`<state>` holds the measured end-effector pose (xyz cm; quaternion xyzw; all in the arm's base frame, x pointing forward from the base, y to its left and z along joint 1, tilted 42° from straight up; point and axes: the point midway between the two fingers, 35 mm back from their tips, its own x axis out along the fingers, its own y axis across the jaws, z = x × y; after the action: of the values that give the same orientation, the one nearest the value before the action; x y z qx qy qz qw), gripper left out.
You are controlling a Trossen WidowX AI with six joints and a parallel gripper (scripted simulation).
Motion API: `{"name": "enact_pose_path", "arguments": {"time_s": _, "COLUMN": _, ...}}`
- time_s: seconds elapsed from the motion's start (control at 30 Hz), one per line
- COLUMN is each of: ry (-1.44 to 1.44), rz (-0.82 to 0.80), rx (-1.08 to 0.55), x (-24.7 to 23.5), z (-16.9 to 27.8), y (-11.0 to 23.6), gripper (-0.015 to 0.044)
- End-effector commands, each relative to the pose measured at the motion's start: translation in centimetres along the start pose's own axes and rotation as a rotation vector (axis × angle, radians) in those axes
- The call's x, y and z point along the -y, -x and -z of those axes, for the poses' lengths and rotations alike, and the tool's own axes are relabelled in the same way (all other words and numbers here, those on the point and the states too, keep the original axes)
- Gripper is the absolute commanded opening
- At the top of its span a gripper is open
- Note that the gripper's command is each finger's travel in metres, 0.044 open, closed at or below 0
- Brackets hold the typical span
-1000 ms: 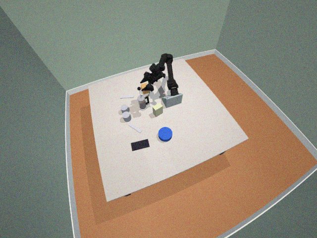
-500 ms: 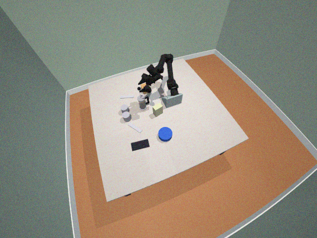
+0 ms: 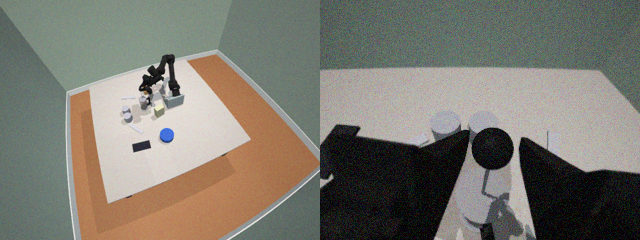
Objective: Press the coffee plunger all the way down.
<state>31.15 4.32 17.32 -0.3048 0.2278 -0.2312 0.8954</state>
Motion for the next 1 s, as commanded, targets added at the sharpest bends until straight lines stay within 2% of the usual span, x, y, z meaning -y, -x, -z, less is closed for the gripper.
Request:
{"name": "enact_pose_path", "arguments": {"time_s": 0.0, "ry": 0.004, "rz": -0.004, "rx": 0.000, "x": -0.1, "z": 0.0, "y": 0.0, "gripper": 0.0122}}
{"name": "enact_pose_path", "arguments": {"time_s": 0.97, "ry": 0.002, "rz": -0.009, "rx": -0.008, "x": -0.6, "z": 2.4, "y": -2.1, "gripper": 0.0122}}
